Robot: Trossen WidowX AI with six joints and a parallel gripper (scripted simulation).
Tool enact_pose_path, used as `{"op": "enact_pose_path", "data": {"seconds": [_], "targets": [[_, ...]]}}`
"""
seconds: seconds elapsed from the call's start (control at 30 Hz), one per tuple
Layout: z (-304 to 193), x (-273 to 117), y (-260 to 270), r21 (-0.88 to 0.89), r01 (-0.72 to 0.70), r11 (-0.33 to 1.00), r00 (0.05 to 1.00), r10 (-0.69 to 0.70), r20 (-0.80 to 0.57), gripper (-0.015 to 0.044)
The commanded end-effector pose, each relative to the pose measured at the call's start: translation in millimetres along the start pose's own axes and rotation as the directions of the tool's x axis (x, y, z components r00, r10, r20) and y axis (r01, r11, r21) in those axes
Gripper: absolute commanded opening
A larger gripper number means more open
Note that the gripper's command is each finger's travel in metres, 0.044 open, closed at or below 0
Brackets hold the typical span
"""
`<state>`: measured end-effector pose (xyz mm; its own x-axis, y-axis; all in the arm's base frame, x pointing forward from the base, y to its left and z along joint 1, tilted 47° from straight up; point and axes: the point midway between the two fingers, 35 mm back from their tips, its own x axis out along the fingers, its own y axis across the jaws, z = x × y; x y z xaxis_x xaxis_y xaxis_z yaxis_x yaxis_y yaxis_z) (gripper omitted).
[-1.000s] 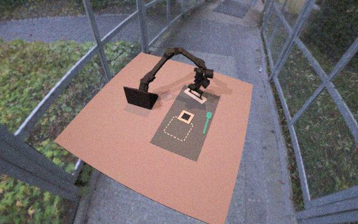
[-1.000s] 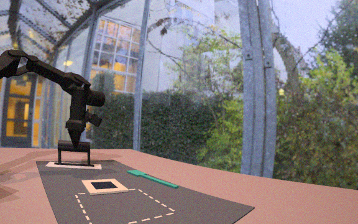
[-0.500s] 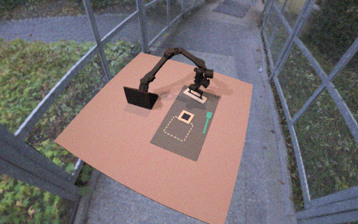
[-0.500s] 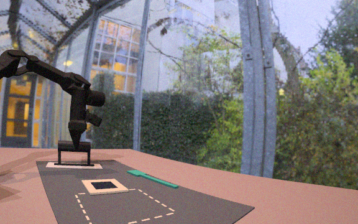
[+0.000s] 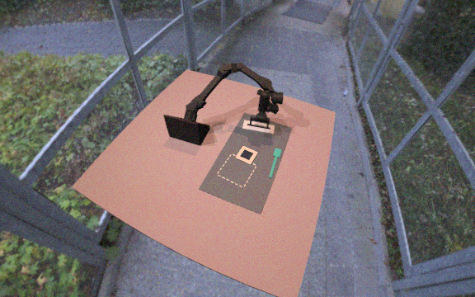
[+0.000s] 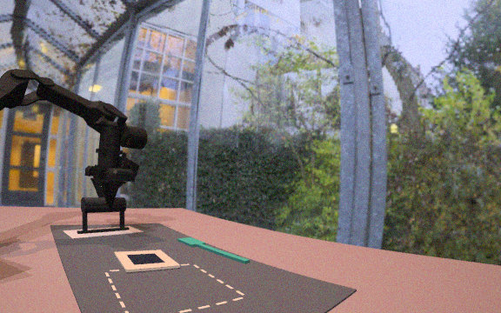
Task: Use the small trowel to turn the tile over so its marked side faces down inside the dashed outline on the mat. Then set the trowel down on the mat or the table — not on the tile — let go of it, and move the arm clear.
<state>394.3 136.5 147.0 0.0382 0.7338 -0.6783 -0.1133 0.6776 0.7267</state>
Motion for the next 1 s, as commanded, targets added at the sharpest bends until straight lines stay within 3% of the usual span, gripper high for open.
{"op": "enact_pose_path", "data": {"seconds": [0.0, 0.57, 0.83, 0.97], "targets": [[-0.6, 1.2, -0.4, -0.132, 0.004, 0.991, 1.000, -0.004, -0.002, 0.0130], [-0.6, 1.3, -0.4, -0.595, 0.002, 0.804, 1.000, -0.004, -0.002, 0.0130], [-0.6, 1.3, -0.4, -0.611, 0.002, 0.792, 1.000, -0.004, -0.002, 0.0130], [-0.6, 1.3, -0.4, -0.611, 0.002, 0.792, 1.000, -0.004, -0.002, 0.0235]]}}
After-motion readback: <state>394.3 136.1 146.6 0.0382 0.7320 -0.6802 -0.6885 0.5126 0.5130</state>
